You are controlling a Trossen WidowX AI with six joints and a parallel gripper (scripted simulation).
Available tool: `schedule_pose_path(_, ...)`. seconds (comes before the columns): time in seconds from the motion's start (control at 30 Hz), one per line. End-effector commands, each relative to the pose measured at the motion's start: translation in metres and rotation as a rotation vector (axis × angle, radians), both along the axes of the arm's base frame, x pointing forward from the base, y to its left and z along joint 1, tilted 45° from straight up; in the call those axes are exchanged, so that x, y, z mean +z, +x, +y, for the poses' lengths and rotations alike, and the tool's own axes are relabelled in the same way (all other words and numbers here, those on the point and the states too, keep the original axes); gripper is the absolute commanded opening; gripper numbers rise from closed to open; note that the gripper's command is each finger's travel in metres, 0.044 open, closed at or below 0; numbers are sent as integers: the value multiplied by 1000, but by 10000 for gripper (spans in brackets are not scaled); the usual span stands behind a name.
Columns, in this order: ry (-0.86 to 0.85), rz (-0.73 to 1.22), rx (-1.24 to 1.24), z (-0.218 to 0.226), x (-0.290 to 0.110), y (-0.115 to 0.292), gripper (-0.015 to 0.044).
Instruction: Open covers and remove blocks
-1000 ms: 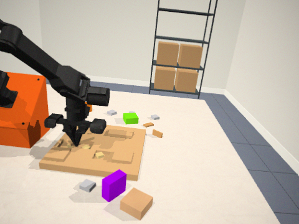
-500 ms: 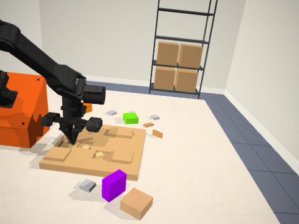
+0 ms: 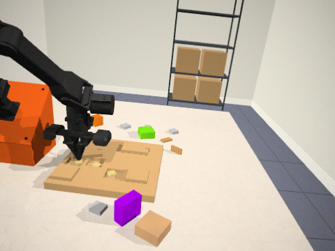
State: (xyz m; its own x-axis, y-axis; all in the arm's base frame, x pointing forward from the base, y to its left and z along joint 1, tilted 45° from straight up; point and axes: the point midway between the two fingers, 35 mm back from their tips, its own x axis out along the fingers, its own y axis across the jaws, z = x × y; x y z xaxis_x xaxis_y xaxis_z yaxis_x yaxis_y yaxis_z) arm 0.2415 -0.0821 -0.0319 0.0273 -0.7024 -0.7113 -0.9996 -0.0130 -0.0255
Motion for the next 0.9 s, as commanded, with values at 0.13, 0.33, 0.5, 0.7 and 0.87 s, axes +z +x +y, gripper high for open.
schedule_pose_path(0.13, 3, 2, -1, 5, -6, -9, 0)
schedule_pose_path(0.33, 3, 2, -1, 8, -9, -13, 0)
schedule_pose_path(0.5, 3, 2, -1, 11, -12, -16, 0)
schedule_pose_path(0.7, 4, 2, -1, 16, -17, -20, 0)
schedule_pose_path(0.87, 3, 3, -1, 19, -20, -23, 0)
